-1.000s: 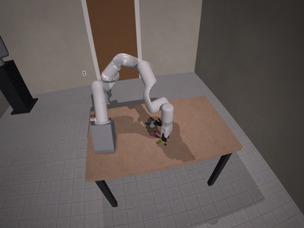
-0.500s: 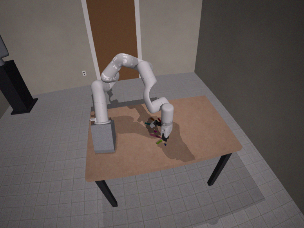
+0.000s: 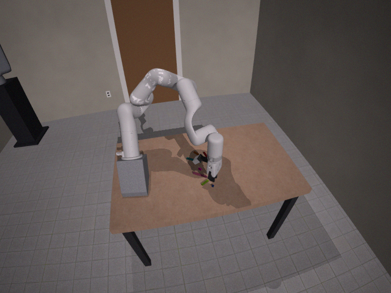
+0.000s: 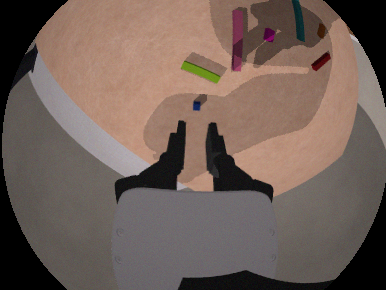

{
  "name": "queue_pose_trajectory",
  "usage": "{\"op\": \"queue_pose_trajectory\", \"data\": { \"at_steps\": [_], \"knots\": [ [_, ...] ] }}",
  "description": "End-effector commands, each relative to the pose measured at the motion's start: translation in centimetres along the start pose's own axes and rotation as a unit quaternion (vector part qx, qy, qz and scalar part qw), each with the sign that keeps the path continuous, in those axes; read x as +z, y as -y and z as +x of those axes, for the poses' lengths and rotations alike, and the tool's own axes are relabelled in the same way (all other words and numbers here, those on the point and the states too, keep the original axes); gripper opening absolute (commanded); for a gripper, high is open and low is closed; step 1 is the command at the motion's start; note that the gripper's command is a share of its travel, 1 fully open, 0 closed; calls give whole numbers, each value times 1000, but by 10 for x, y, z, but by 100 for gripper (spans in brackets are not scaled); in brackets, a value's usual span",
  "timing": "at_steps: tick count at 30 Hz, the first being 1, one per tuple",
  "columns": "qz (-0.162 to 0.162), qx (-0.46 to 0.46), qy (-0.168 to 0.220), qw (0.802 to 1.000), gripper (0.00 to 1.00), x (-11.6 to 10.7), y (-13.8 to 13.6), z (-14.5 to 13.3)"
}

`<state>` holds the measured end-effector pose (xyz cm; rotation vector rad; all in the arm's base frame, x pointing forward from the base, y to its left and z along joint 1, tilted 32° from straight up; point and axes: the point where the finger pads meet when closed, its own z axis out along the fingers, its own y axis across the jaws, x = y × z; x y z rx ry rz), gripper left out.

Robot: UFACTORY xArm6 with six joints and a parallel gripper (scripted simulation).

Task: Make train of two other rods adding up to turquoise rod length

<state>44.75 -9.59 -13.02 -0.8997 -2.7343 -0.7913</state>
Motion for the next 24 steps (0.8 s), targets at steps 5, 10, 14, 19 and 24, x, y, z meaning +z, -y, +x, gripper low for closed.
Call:
{"op": "queue_pose_trajectory", "data": {
  "at_steps": [5,10,14,19,24],
  "knots": [
    [0,0,2,1000,24,0,0,-2],
    [0,0,2,1000,24,1,-1,-2],
    [0,0,2,1000,24,5,-1,-2],
    [0,0,2,1000,24,11,-1,-2],
    [0,0,2,1000,24,17,-1,-2]
  ]
}}
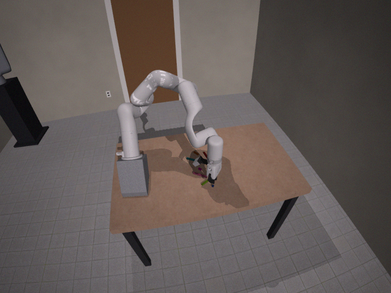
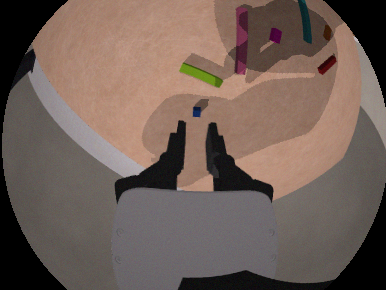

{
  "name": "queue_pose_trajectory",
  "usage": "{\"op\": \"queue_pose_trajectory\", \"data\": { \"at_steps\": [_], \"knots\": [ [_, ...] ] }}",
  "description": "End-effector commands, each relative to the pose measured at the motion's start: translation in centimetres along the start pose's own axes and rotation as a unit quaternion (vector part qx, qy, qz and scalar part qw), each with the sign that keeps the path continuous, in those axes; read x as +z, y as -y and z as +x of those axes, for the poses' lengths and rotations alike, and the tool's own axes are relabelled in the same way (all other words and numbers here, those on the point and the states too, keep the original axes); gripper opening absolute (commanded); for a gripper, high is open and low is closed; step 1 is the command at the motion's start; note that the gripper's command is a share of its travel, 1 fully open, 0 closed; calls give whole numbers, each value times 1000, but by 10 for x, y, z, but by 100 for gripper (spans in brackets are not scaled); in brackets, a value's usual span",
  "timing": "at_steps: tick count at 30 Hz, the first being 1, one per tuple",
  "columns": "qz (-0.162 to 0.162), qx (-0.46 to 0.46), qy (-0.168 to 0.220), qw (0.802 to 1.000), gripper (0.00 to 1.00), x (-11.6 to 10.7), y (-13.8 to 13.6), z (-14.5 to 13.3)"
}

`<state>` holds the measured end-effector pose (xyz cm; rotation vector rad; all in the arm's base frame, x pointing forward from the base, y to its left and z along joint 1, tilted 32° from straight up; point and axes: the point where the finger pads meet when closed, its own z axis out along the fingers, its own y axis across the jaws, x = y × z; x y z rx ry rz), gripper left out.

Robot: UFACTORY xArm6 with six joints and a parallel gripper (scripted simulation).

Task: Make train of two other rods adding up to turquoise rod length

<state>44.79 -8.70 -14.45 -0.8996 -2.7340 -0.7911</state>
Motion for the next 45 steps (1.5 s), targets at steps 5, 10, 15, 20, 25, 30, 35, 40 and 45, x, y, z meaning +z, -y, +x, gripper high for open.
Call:
{"op": "queue_pose_trajectory", "data": {
  "at_steps": [5,10,15,20,25,30,35,40,45],
  "knots": [
    [0,0,2,1000,24,6,-1,-2],
    [0,0,2,1000,24,14,-1,-2],
    [0,0,2,1000,24,22,-1,-2],
    [0,0,2,1000,24,25,-1,-2],
    [0,0,2,1000,24,30,-1,-2],
    [0,0,2,1000,24,32,-1,-2],
    [0,0,2,1000,24,33,-1,-2],
    [0,0,2,1000,24,33,-1,-2],
    [0,0,2,1000,24,33,-1,-2]
  ]
}}
